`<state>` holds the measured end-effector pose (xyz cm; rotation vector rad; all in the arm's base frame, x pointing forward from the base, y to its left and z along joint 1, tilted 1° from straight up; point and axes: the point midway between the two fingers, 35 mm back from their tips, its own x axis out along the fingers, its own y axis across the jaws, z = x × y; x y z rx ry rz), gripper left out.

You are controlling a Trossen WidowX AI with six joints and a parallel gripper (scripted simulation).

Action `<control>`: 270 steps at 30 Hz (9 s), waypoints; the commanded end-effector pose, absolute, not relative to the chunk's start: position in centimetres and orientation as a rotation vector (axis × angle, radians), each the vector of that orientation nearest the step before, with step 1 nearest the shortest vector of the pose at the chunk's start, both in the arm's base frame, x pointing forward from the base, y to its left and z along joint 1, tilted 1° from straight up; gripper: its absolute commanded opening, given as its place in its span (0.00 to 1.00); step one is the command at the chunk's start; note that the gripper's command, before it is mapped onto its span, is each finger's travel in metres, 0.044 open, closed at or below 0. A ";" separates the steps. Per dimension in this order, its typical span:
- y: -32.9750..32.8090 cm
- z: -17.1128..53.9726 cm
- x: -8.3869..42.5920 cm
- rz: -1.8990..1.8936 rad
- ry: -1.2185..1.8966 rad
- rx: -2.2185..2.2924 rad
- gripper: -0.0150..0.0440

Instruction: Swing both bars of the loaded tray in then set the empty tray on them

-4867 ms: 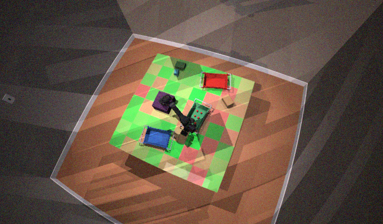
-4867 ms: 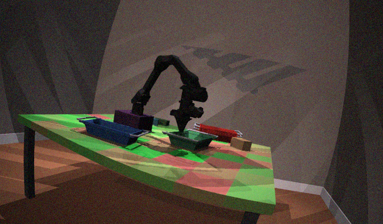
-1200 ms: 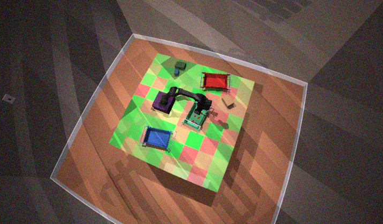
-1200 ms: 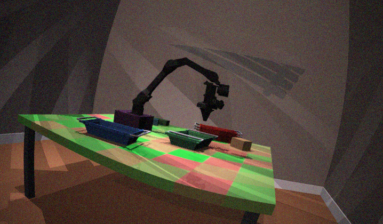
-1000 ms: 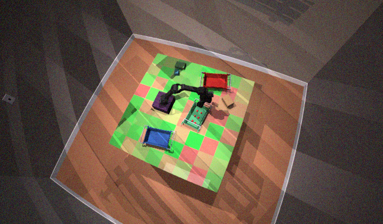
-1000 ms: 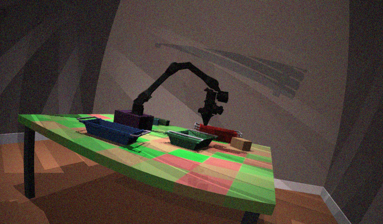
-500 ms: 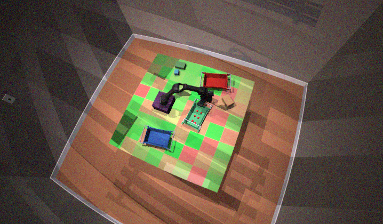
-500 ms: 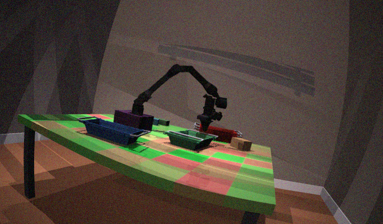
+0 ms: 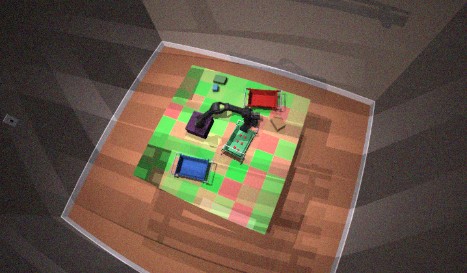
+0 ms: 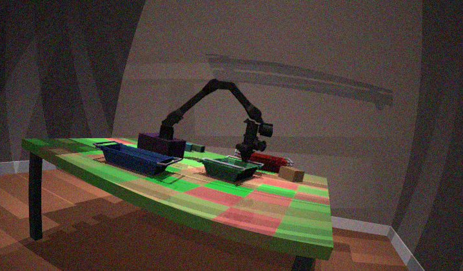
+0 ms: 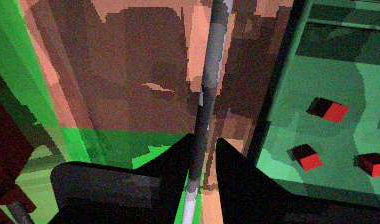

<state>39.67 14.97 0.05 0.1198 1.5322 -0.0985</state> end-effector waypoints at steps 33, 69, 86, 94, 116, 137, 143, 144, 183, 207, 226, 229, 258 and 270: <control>8.4 4.7 38.7 -0.108 1.522 0.113 0.39; 8.3 3.9 38.8 -0.111 1.525 0.108 0.25; 8.3 3.9 38.8 -0.111 1.525 0.108 0.25; 8.3 3.9 38.8 -0.111 1.525 0.108 0.25; 8.3 3.9 38.8 -0.111 1.525 0.108 0.25; 8.3 17.1 38.5 -0.112 1.531 0.107 1.00; 5.5 15.8 39.0 -0.210 1.527 0.204 1.00; 3.6 15.4 39.1 -0.278 1.519 0.273 1.00; -28.6 4.2 5.2 -2.119 0.111 2.148 1.00; -28.8 -4.4 5.3 -2.119 0.112 2.149 1.00; -28.8 -4.4 5.3 -2.119 0.112 2.149 0.73; -28.8 -4.4 5.3 -2.119 0.112 2.149 0.65; -28.8 -4.4 5.3 -2.119 0.112 2.149 0.32; -29.0 0.1 5.3 -2.119 0.111 2.148 0.25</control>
